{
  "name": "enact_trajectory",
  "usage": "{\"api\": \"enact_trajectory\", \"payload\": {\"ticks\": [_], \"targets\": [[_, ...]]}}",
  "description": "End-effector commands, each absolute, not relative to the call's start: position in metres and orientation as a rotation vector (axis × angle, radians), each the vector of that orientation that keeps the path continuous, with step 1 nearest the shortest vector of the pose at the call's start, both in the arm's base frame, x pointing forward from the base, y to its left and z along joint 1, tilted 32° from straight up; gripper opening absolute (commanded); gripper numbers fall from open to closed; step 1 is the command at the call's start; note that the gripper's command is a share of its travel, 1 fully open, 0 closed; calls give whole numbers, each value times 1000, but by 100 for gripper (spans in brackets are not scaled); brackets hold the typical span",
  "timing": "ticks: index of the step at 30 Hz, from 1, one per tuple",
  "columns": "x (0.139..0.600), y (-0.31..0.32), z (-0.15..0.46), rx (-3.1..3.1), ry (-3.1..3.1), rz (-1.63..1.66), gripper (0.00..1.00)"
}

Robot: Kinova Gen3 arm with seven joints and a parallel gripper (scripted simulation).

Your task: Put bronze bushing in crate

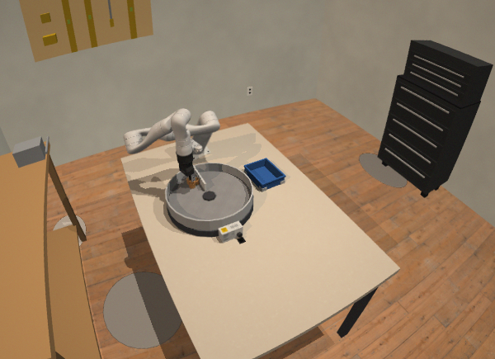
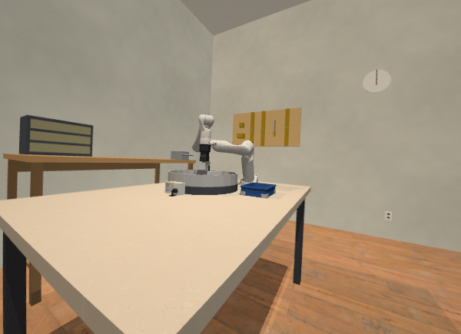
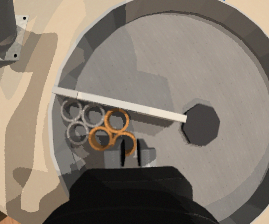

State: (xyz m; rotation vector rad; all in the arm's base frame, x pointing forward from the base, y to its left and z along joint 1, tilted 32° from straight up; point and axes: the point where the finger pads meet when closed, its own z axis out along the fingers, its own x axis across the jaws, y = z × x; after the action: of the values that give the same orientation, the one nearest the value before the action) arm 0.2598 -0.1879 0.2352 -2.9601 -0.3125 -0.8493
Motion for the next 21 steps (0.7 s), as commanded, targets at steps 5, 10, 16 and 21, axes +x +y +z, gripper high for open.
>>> {"api": "enact_trajectory", "payload": {"ticks": [5, 10, 16, 21], "targets": [[267, -187, 225, -2960, -316, -847, 40], [267, -187, 225, -2960, -316, -847, 40], [267, -186, 224, -2959, -314, -848, 40], [270, -185, 222, -2959, -319, -850, 40]]}}
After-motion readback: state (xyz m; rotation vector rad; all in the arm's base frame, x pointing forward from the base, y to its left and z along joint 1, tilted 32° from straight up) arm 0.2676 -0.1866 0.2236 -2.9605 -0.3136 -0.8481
